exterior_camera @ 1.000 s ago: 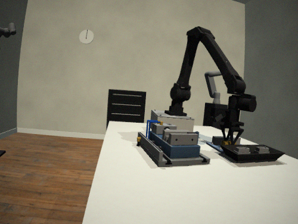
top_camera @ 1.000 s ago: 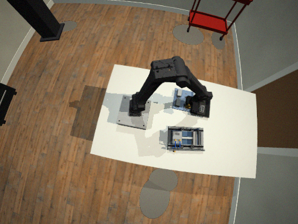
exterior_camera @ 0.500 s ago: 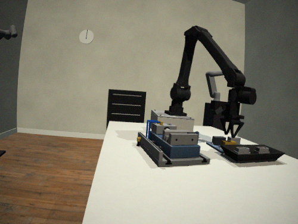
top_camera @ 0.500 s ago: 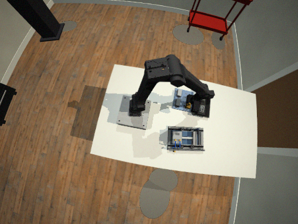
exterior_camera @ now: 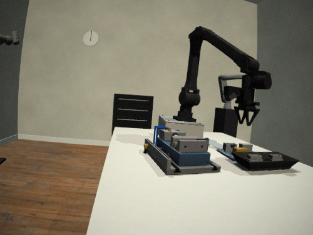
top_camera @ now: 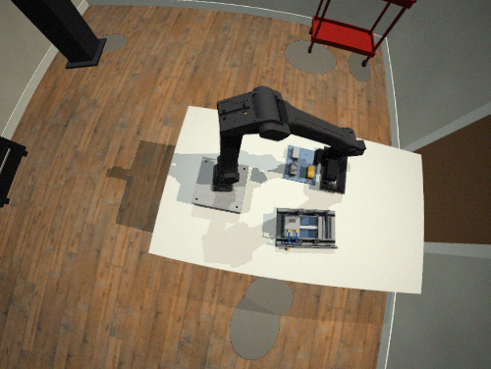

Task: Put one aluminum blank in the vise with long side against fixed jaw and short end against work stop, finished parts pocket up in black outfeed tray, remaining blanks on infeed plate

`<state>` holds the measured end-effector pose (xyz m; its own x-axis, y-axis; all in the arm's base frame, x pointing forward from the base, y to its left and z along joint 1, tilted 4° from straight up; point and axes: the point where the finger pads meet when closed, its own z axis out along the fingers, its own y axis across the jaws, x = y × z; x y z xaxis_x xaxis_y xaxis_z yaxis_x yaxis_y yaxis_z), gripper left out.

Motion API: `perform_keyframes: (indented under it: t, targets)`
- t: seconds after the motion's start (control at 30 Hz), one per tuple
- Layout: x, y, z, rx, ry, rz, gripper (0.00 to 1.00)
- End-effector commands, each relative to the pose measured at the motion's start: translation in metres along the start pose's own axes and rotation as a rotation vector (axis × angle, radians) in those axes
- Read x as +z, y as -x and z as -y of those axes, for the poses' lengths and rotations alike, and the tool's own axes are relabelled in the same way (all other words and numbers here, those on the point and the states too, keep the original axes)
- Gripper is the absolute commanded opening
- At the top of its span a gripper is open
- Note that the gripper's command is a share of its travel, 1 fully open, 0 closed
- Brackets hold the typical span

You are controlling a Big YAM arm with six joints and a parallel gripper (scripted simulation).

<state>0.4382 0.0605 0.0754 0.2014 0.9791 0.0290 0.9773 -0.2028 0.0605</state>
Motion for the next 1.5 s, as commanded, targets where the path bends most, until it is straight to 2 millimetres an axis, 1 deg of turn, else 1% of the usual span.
perform_keyframes:
  t: [0.0, 0.2, 0.3, 0.47, 0.5, 0.77, 1.47]
  targets:
    - [-0.043, -0.007, -0.019, 0.005, 0.054, -0.018, 0.64]
    - [-0.059, -0.006, -0.019, 0.006, 0.056, -0.019, 0.64]
    - [-0.058, -0.006, -0.019, 0.006, 0.051, -0.017, 0.64]
    - [-0.049, -0.004, -0.015, 0.006, 0.027, -0.008, 0.64]
    - [-0.048, -0.004, -0.015, 0.006, 0.024, -0.007, 0.00]
    - [-0.042, -0.003, -0.013, 0.006, 0.011, -0.003, 0.00]
    - [-0.046, -0.003, -0.013, 0.006, 0.018, -0.005, 0.00]
